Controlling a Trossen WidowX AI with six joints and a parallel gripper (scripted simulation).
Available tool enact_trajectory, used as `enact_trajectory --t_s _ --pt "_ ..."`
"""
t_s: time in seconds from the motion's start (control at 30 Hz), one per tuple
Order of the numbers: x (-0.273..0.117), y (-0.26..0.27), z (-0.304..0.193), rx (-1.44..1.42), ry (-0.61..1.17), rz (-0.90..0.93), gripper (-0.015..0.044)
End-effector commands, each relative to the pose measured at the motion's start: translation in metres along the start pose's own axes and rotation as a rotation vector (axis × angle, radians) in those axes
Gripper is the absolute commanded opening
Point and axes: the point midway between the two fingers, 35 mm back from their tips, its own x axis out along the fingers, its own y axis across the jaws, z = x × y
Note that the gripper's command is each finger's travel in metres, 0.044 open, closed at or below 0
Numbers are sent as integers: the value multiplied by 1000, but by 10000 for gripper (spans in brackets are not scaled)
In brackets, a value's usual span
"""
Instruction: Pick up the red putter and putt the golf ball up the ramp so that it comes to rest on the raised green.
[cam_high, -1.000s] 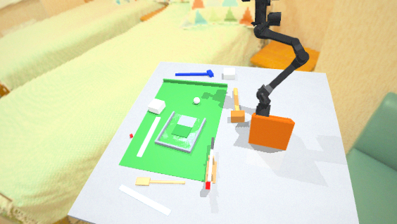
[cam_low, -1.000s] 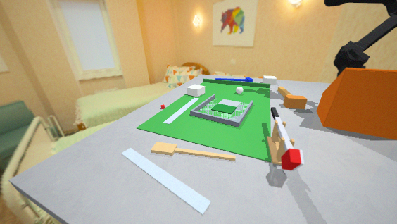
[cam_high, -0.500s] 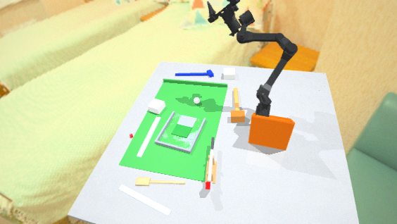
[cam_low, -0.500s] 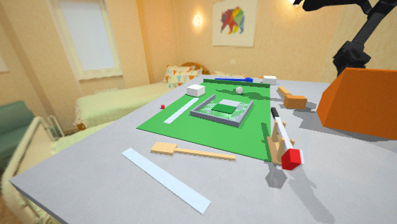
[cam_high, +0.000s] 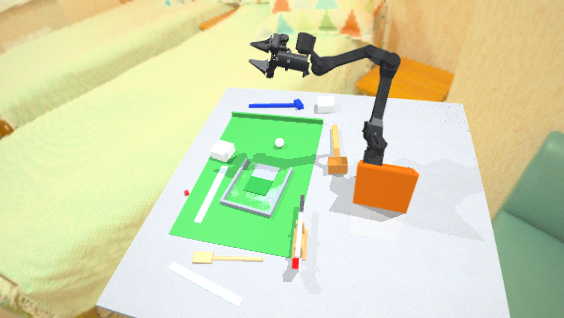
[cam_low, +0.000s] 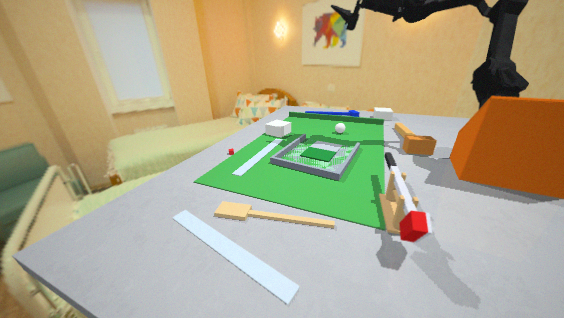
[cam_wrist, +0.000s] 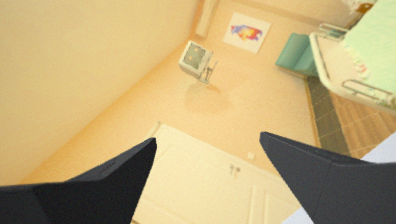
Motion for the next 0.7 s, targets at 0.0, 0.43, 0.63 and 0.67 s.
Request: enact_trajectory --t_s 0.0,0.43,0.63,0.67 --pt "11 -20 -65 -136 184 -83 440" --pt "-32 -77 -275 -714 911 -125 440" --pt "-94 -103 -354 -1033 1314 12 440" --pt "-106 -107 -364 -1085 1382 46 440"
